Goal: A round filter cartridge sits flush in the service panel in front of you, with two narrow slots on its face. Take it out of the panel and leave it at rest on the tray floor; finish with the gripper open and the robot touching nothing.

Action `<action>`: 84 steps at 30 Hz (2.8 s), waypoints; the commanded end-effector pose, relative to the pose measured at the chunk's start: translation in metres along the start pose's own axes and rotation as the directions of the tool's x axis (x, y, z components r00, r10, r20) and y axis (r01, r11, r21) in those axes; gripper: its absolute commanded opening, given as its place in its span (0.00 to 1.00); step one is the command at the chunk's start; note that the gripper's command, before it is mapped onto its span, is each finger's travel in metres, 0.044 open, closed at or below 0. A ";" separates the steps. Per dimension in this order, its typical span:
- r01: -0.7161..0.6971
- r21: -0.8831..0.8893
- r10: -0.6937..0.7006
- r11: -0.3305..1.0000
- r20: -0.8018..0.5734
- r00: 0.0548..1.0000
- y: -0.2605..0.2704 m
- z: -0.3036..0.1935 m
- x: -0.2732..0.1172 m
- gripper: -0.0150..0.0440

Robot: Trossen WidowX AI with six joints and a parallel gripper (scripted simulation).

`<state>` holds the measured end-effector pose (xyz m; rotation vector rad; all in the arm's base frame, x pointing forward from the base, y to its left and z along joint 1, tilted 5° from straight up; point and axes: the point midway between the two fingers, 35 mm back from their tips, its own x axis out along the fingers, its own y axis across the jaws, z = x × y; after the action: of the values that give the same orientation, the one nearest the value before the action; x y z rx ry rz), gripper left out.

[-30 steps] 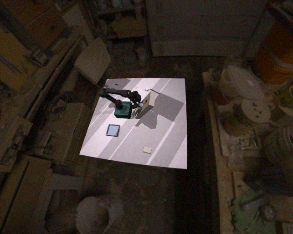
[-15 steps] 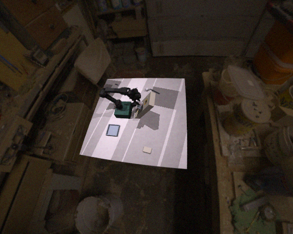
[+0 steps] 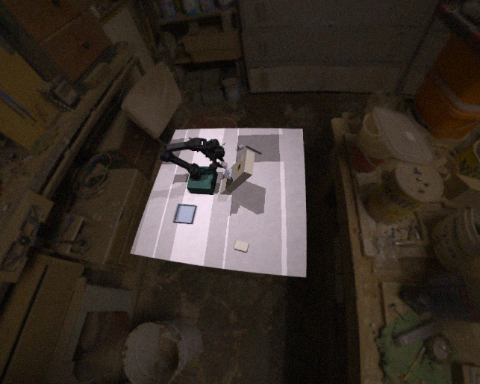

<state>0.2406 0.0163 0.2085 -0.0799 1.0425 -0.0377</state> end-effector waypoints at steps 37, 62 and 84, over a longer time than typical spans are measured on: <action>0.129 0.224 -0.127 0.966 -0.021 0.992 -0.118 -0.016 0.003 0.25; 0.387 0.665 -0.388 0.639 -0.155 0.908 -0.211 -0.082 -0.028 0.25; 0.474 0.811 -0.483 0.344 -0.280 0.830 -0.253 -0.144 -0.040 0.25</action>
<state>0.1065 -0.2330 0.2021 0.5246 0.8546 -1.0962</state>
